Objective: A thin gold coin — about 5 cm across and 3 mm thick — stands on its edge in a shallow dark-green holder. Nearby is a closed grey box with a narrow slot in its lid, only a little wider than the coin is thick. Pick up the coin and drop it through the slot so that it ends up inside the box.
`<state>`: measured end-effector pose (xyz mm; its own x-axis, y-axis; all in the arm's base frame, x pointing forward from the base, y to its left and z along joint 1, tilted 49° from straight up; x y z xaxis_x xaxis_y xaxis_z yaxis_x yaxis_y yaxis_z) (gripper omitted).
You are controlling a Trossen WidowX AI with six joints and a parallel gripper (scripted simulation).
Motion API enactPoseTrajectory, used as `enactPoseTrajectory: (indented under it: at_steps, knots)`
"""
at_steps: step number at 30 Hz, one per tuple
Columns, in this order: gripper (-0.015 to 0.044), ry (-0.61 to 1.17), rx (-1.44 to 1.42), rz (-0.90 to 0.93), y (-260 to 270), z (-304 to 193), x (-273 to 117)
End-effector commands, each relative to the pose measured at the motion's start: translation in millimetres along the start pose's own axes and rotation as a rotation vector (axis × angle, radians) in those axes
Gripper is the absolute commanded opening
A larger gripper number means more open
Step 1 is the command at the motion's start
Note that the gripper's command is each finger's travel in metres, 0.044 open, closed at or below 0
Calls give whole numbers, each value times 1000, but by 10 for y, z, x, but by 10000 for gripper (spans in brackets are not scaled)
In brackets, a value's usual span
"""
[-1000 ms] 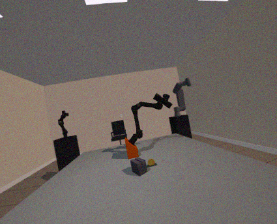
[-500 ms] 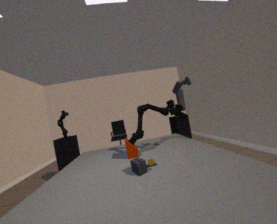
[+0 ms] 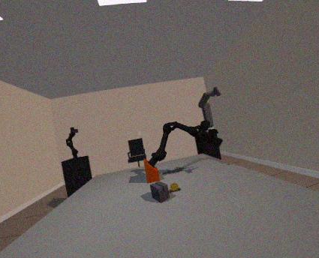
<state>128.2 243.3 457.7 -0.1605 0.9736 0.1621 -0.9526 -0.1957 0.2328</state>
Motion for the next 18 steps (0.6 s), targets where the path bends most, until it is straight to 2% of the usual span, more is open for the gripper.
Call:
enactPoseTrajectory:
  at_steps: [1, 10, 18]
  knots:
    - [161, 74, -45, -159, -561, -213, -108]
    - [161, 344, -129, -456, -1683, -869, -811]
    - [161, 607, -119, -562, -2187, -1521, -1723]
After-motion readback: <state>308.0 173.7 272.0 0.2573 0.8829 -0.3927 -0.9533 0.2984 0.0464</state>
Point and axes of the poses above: the point midway between the two fingers, 35 mm back from their tips, its own x axis out along the fingers, its own y axis across the jaws, z = x × y, the point moved 3 cm from there along -x, back along the fingers, and after that the axes turned 10 degrees about x, right-handed, at the moved point
